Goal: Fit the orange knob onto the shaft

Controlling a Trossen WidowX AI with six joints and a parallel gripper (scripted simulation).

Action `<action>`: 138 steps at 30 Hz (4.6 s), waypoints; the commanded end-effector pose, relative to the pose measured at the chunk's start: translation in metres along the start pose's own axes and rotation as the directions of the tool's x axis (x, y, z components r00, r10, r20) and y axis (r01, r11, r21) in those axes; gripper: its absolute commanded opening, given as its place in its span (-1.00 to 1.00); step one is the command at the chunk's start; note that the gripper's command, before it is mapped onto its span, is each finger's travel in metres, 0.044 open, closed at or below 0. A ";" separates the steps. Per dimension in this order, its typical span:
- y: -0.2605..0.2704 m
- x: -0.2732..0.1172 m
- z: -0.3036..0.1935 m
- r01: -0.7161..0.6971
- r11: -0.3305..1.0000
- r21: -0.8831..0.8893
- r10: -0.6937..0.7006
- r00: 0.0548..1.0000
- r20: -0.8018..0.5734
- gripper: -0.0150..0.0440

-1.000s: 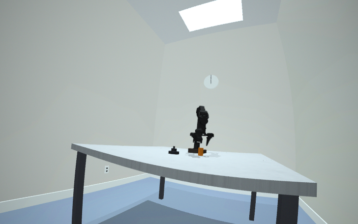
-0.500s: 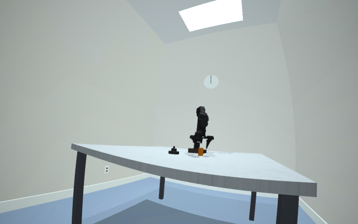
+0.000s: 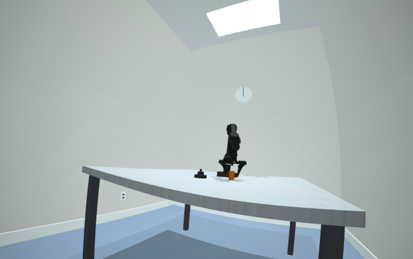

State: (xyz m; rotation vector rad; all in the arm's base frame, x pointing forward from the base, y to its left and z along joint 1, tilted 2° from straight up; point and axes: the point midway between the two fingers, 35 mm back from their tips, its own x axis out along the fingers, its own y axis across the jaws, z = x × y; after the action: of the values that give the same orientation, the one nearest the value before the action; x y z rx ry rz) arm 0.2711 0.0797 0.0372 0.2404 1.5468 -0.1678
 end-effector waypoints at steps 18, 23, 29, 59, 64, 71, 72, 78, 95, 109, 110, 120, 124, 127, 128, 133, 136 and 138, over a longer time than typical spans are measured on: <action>-0.002 0.025 -0.004 0.001 1.000 0.004 -0.001 1.000 -0.009 0.47; -0.002 0.025 -0.004 0.001 1.000 0.004 -0.001 1.000 -0.009 0.02; -0.002 0.025 -0.004 0.001 1.000 0.004 -0.001 1.000 -0.009 -0.18; -0.001 -0.116 -0.002 0.001 1.000 0.004 -0.001 1.000 -0.008 -0.49; -0.003 -0.115 0.000 0.001 1.000 0.006 -0.001 1.000 -0.008 -0.49; -0.014 -0.112 0.010 0.003 1.000 0.015 -0.003 1.000 -0.007 -0.49; -0.015 -0.112 0.012 0.002 1.000 0.015 -0.002 1.000 -0.007 -0.49; -0.025 -0.108 0.024 -0.002 1.000 0.019 0.002 1.000 -0.004 -0.49; -0.058 -0.097 0.055 -0.005 1.000 0.024 0.005 1.000 0.002 -0.49; -0.093 -0.088 0.078 0.004 1.000 0.018 -0.004 1.000 0.004 -0.49; -0.095 -0.087 0.079 0.004 1.000 0.018 -0.004 1.000 0.004 -0.49; -0.123 -0.080 0.093 0.010 1.000 0.013 -0.010 1.000 0.004 -0.49; -0.134 -0.077 0.097 0.012 1.000 0.011 -0.012 1.000 0.004 -0.49; -0.143 -0.075 0.100 0.014 1.000 0.010 -0.014 1.000 0.004 -0.49; -0.146 -0.074 0.101 0.014 1.000 0.009 -0.014 1.000 0.004 -0.49; -0.161 -0.070 0.106 0.017 1.000 0.007 -0.017 1.000 0.003 -0.49; -0.171 -0.068 0.108 0.019 1.000 0.006 -0.019 1.000 0.003 -0.49; -0.177 -0.066 0.109 0.020 1.000 0.005 -0.020 1.000 0.003 -0.49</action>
State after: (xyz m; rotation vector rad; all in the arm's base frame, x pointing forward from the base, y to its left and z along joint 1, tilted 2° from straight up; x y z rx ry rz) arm 0.3291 -0.1093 0.0989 0.2378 1.5491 -0.1860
